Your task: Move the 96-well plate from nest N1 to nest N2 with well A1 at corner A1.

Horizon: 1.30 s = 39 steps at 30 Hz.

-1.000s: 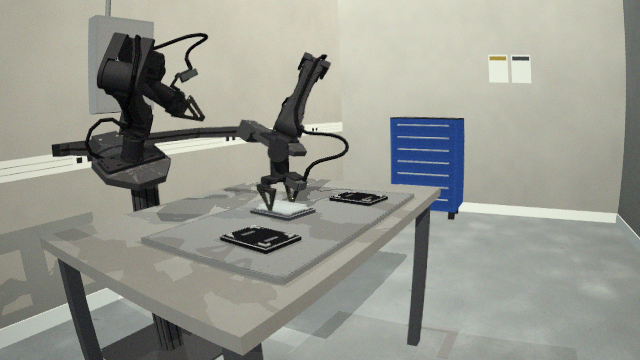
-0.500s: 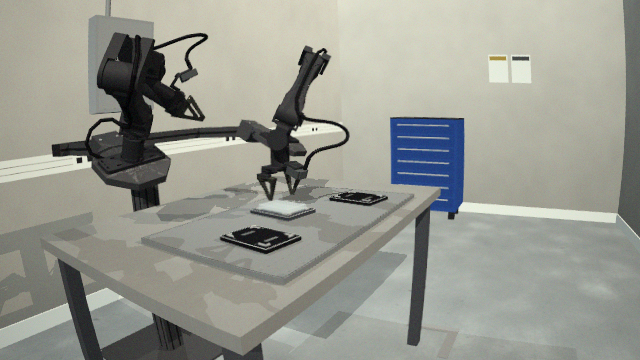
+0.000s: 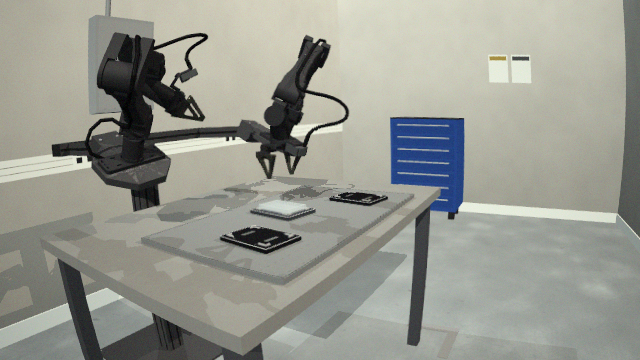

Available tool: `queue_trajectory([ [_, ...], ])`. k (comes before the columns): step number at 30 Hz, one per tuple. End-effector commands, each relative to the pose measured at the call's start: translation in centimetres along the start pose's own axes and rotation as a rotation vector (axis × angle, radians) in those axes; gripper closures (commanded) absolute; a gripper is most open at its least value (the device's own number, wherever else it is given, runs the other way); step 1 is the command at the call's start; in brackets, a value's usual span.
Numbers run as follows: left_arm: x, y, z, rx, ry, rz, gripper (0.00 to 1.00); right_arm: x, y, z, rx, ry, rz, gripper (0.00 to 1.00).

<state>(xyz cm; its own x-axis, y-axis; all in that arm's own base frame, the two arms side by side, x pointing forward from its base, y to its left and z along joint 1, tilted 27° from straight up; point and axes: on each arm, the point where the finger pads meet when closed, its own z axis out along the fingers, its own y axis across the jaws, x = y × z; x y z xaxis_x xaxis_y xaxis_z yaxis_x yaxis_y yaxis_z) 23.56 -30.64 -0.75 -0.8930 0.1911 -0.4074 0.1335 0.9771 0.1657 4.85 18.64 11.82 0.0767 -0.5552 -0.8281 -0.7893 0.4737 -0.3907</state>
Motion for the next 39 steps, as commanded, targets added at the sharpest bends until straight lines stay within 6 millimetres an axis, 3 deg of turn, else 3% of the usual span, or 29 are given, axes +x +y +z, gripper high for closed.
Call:
queue_trajectory([
  [1, 0.0, -0.1, -0.7, -0.005, -0.006, 0.000, 0.00, -1.7, 0.2, -0.6, -0.009, -0.032, 0.023, 0.00],
  [5, -0.6, -0.1, -1.0, 0.004, -0.029, -0.002, 0.00, -1.8, 0.9, -0.4, -0.021, -0.021, 0.025, 0.00],
  [9, -2.2, 1.6, -1.1, 0.011, -0.113, 0.003, 0.00, -2.2, 3.3, 0.5, -0.072, 0.049, 0.036, 0.00],
  [12, -3.6, 4.1, -1.7, 0.012, -0.189, 0.008, 0.00, -3.0, 5.5, 2.1, -0.106, 0.101, 0.028, 0.00],
  [16, -5.4, 8.5, -2.6, 0.011, -0.282, 0.010, 0.00, -4.6, 10.0, 3.7, -0.212, 0.116, -0.031, 0.00],
  [20, -6.5, 11.7, -3.2, 0.032, -0.341, 0.011, 0.00, -5.8, 12.7, 5.3, -0.276, 0.108, -0.061, 0.00],
  [22, -6.5, 11.7, -3.2, 0.032, -0.341, 0.011, 0.00, -5.8, 12.7, 5.3, -0.276, 0.108, -0.061, 0.00],
  [28, -8.5, 17.4, -4.1, 0.047, -0.447, -0.011, 0.00, -6.0, 12.7, 11.8, -0.245, 0.155, -0.066, 0.00],
  [33, -9.9, 22.6, -4.7, 0.045, -0.544, -0.046, 0.00, -4.6, 10.0, 18.5, -0.182, 0.207, -0.051, 0.00],
  [37, -11.1, 26.5, -5.6, 0.044, -0.642, -0.063, 0.00, -2.5, 6.1, 23.7, -0.116, 0.248, -0.025, 0.00],
  [39, -11.1, 26.5, -5.6, 0.044, -0.642, -0.063, 0.00, -2.5, 6.1, 23.7, -0.116, 0.248, -0.025, 0.00],
])
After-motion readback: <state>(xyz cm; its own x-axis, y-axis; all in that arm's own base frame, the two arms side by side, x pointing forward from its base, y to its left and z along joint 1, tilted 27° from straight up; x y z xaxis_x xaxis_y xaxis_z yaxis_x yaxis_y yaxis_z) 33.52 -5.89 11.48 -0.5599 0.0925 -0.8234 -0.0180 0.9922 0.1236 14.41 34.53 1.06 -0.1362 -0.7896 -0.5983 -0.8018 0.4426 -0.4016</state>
